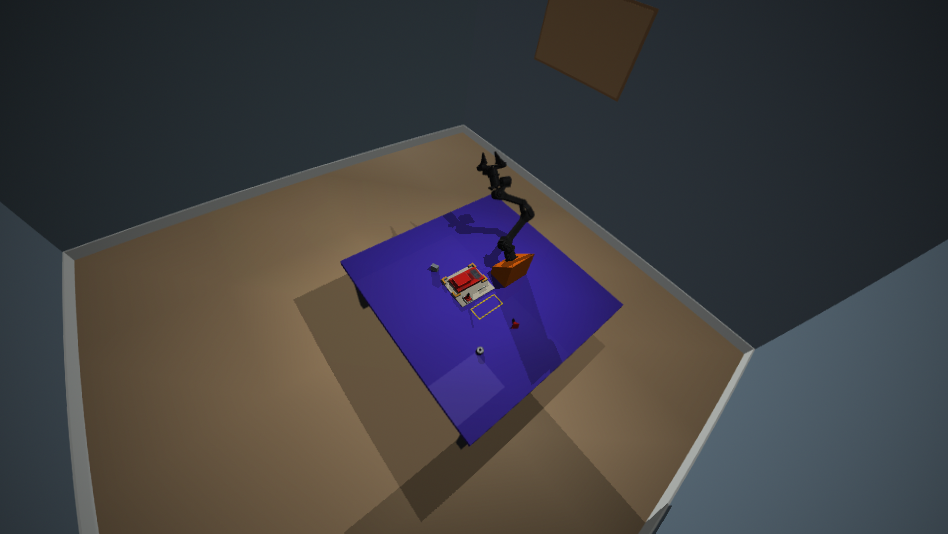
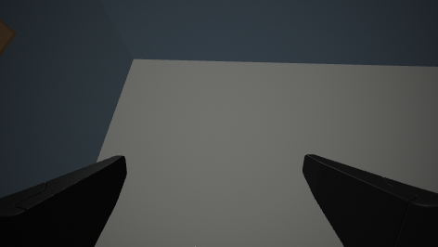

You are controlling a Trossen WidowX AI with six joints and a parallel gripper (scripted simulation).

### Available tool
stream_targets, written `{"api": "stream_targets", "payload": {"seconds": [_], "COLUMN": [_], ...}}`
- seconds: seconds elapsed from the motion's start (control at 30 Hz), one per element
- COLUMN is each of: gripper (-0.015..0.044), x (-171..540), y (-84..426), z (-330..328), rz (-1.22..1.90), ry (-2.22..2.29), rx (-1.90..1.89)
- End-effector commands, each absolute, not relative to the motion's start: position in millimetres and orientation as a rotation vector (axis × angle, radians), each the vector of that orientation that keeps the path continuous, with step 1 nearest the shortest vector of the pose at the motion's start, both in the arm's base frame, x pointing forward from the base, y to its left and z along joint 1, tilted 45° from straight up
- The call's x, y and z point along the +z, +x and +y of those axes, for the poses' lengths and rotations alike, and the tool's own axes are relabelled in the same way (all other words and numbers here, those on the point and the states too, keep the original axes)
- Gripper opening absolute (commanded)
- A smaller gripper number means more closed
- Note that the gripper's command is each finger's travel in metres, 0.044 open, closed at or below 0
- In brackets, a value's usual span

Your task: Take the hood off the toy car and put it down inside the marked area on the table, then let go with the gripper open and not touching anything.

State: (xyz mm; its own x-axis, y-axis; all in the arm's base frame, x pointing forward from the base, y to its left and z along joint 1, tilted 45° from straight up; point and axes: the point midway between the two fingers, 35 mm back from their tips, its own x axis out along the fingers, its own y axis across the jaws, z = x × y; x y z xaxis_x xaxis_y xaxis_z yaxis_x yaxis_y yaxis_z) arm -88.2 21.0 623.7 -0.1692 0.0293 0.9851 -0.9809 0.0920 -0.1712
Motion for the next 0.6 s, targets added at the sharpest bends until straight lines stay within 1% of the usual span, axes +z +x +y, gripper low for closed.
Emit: {"api": "stream_targets", "payload": {"seconds": [0.0, 0.07, 0.3, 0.57], "gripper": [0.0440, 0.0440, 0.0440, 0.0440], "x": [624, 629, 632, 597], "y": [-86, -65, 47, 173], "z": [20, 12, -27, -60], "rz": [-1.359, -1.346, -1.228, -0.996], "ry": [1.042, 1.080, 1.220, 1.275], "rx": [1.262, 1.188, 0.789, 0.346]}}
